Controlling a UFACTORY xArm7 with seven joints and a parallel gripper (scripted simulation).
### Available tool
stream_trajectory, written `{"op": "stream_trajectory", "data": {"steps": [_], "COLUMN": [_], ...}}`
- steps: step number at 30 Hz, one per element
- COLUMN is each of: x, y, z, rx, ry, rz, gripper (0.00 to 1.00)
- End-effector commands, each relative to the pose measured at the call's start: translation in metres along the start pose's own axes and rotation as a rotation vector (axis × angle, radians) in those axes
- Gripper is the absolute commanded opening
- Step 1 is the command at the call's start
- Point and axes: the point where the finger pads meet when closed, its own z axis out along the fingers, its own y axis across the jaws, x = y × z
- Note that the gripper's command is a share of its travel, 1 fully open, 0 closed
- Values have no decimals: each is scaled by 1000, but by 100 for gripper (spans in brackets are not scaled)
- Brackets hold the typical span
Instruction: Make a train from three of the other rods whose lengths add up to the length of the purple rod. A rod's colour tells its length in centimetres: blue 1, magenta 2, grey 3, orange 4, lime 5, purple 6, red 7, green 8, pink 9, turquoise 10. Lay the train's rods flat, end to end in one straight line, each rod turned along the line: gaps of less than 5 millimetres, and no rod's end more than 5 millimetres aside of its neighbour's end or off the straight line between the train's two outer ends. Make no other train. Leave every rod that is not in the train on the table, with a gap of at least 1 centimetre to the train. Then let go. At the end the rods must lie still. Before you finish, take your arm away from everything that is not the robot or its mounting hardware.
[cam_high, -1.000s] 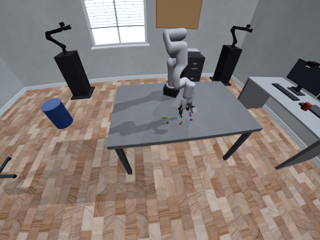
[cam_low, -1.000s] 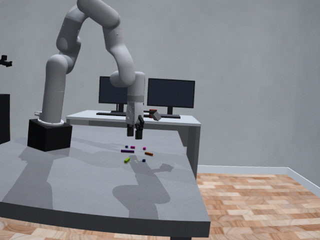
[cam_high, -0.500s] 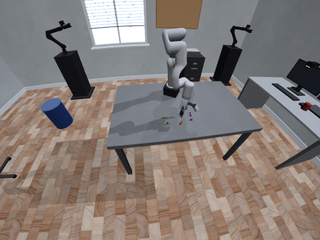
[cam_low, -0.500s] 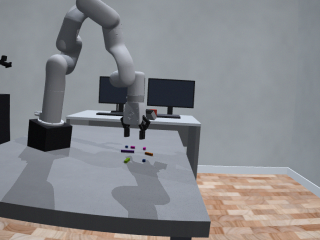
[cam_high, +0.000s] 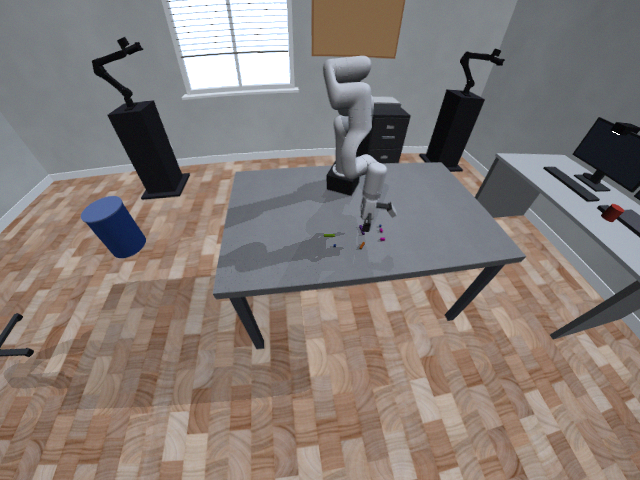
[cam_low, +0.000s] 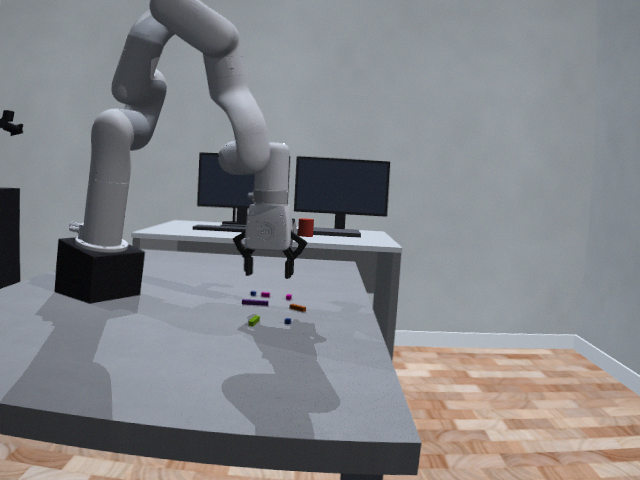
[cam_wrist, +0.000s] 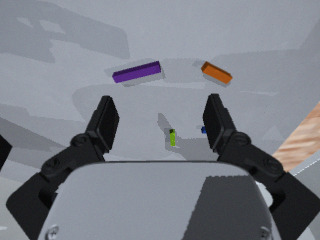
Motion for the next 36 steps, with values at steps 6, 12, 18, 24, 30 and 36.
{"op": "stream_trajectory", "data": {"steps": [6,12,18,24,30,36], "x": [-3,-3,-3,-3,-3,-3], "y": [2,2,2,2,2,2], "z": [-1,-1,-1,-1,-1,-1], "rx": [20,20,20,20,20,20], "ry": [24,24,24,24,24,24], "rz": [-194,-206,-206,-206,-206,-206], "gripper": [100,100,100,100,100,100]}}
